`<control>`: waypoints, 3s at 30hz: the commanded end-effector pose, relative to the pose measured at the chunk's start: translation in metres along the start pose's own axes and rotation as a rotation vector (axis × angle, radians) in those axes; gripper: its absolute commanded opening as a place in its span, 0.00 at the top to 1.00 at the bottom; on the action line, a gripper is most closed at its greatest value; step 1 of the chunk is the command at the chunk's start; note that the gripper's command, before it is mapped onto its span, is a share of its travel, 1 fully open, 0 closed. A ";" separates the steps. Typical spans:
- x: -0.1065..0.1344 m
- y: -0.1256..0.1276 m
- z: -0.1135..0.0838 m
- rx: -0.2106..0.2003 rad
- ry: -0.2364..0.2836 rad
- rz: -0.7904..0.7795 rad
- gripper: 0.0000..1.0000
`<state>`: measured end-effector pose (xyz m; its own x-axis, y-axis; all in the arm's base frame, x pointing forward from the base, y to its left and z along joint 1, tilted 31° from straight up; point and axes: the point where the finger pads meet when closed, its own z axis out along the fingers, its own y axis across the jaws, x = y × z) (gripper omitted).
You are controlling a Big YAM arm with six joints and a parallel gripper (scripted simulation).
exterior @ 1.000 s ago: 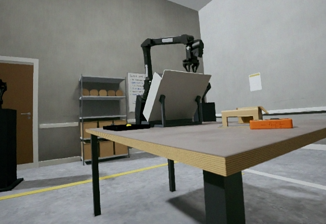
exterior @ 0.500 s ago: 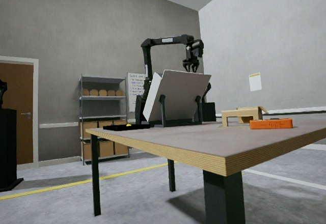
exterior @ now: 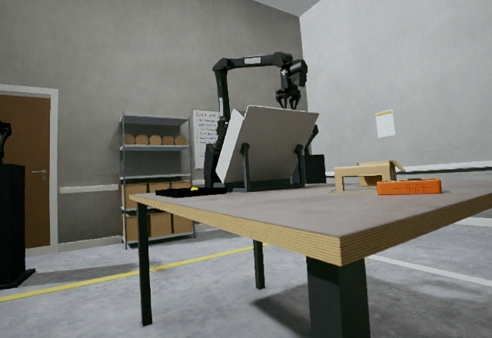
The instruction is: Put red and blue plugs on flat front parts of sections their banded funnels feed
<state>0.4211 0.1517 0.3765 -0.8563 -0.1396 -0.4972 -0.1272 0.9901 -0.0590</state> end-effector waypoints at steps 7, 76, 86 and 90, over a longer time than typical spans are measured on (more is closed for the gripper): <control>-0.006 -0.003 -0.007 -0.003 -0.021 0.002 0.44; 0.066 0.002 -0.040 -0.013 -0.034 0.007 0.44; 0.132 0.001 -0.038 -0.010 -0.023 0.005 0.44; 0.152 0.000 -0.037 -0.006 -0.012 0.002 0.44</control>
<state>0.2864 0.1300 0.3326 -0.8525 -0.1528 -0.5000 -0.1376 0.9882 -0.0676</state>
